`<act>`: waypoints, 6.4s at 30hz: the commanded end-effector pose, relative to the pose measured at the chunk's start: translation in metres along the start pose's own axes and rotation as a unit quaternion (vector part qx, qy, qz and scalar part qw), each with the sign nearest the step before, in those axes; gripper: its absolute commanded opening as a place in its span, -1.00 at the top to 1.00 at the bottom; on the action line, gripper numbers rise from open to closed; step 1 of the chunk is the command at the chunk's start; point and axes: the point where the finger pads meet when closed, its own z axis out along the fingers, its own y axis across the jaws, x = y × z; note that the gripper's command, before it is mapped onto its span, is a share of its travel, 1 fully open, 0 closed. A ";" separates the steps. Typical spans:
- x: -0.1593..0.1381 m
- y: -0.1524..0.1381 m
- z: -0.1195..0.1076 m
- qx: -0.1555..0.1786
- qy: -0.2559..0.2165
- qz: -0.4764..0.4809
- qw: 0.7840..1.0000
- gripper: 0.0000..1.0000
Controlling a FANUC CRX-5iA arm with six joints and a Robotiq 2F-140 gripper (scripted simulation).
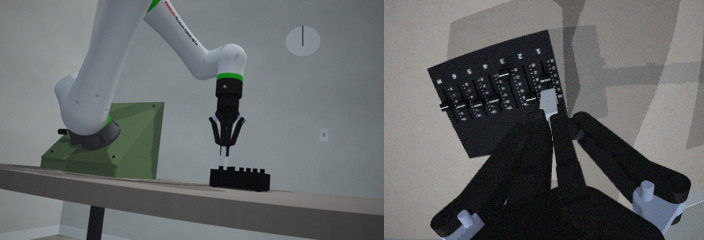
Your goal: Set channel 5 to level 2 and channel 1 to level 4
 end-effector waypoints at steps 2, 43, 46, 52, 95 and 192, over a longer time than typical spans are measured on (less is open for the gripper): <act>0.000 0.000 -0.010 0.000 0.000 0.000 1.000 1.00; -0.009 -0.088 -0.029 0.000 0.000 0.000 1.000 1.00; -0.009 -0.088 -0.029 0.000 0.000 0.000 1.000 1.00; -0.009 -0.088 -0.029 0.000 0.000 0.000 1.000 1.00; -0.009 -0.088 -0.024 0.000 0.000 0.000 1.000 1.00; -0.009 -0.088 0.001 0.000 0.000 0.000 1.000 1.00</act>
